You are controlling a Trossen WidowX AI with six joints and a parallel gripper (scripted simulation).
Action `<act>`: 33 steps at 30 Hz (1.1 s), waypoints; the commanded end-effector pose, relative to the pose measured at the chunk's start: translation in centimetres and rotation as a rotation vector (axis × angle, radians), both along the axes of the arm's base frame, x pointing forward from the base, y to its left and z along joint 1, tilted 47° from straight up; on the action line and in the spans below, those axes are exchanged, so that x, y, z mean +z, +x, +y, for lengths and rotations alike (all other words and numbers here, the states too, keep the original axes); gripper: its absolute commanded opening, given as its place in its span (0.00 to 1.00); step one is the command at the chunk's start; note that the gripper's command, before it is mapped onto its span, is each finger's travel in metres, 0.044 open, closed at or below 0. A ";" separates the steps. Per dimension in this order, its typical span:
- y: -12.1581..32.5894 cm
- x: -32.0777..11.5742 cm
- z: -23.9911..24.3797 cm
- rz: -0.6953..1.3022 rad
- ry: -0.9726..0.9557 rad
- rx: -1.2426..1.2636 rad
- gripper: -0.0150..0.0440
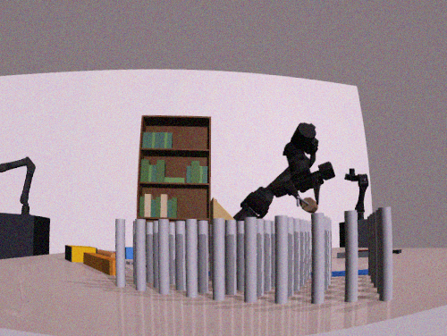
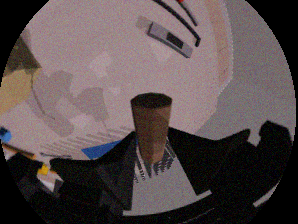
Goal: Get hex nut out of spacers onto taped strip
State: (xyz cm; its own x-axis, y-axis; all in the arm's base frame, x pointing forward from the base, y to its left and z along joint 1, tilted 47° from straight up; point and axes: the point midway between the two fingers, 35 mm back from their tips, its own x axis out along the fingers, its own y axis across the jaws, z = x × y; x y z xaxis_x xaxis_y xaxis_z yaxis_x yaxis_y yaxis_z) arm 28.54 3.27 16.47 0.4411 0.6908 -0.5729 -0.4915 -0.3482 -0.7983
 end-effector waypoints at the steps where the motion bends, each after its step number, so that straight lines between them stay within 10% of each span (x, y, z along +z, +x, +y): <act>1: 0.1 -0.1 0.3 0.019 0.001 -0.004 0.25; 33: 3.4 7.7 4.7 0.606 0.065 -0.465 0.25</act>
